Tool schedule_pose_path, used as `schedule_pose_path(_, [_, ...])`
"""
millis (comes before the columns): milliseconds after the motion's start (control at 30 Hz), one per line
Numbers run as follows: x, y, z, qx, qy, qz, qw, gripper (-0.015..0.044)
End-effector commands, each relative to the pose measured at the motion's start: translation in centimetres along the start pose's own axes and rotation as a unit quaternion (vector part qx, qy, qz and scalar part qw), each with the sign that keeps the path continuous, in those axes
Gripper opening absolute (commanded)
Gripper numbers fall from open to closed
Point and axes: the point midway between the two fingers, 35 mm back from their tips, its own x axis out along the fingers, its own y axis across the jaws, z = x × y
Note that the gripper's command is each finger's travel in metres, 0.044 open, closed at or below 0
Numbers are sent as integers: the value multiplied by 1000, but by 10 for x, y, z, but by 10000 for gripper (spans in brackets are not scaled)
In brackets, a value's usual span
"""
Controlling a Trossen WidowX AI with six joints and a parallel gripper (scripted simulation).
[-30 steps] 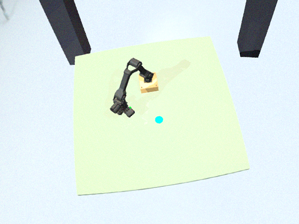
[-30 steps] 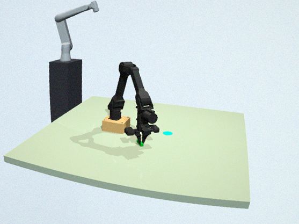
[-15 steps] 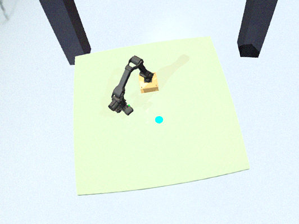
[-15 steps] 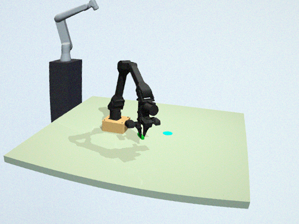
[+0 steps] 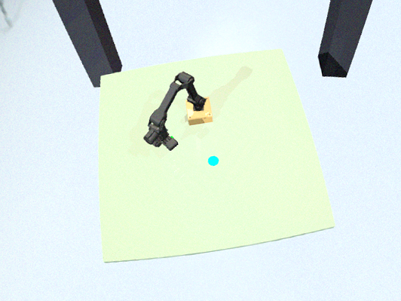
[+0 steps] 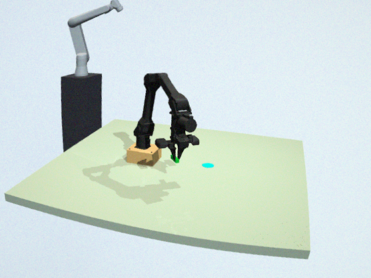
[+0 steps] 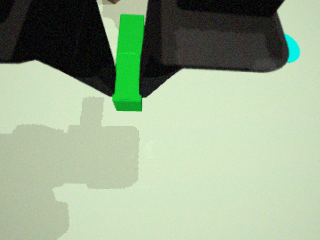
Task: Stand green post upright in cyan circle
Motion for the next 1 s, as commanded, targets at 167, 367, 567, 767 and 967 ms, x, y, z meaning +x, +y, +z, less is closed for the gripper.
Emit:
schedule_pose_path(167, [-19,1,-3,-9,1,-1,1000,23])
schedule_pose_path(367, [-21,19,-6,-68,1,0,998,23])
schedule_pose_path(567, [-22,38,-10,-128,1,0,992,23])
schedule_pose_path(767, [-23,56,-16,-188,1,1,982,23])
schedule_pose_path(967, [-25,74,-22,-248,1,2,969,23])
